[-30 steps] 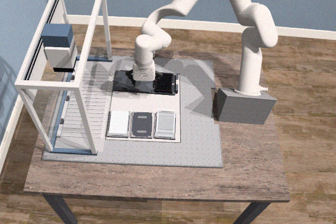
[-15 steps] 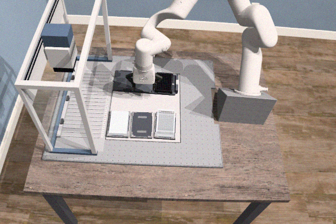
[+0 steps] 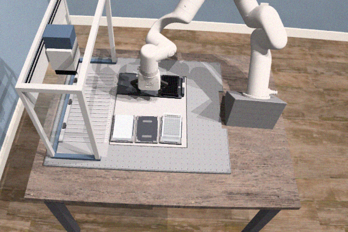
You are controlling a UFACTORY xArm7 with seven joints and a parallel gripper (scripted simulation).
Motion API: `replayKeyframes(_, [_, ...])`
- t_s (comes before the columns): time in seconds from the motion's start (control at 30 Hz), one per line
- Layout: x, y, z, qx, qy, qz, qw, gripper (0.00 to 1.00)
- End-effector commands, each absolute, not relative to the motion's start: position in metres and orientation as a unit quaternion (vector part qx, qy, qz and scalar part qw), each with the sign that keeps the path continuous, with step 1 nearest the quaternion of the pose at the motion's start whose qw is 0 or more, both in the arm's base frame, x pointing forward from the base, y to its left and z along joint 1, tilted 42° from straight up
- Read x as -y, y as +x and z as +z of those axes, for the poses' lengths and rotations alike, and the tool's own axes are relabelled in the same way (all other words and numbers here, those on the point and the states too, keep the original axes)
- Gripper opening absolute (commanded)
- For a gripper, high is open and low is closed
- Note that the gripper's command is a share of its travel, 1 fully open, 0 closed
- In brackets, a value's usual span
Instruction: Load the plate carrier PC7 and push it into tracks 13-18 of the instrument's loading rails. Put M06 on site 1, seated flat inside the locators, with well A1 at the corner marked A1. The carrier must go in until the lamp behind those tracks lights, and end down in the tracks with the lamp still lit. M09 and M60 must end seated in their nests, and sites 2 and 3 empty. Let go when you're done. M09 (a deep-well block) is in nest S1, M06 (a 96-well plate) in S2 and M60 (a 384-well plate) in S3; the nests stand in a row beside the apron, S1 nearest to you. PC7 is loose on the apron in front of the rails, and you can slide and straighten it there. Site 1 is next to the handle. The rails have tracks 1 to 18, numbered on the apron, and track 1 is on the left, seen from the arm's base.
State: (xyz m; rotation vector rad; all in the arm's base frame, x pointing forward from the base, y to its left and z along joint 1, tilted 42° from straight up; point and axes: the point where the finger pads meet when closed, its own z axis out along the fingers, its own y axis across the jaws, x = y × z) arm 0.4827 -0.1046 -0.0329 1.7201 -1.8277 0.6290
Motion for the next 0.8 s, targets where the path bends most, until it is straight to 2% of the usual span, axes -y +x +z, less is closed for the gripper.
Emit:
replayKeyframes(0.0, [0.105, 0.484, -0.035, 0.679, 0.640, 0.235, 0.271, 1.00])
replayKeyframes(0.77, [0.122, 0.483, -0.054, 0.679, 0.640, 0.235, 0.271, 1.00])
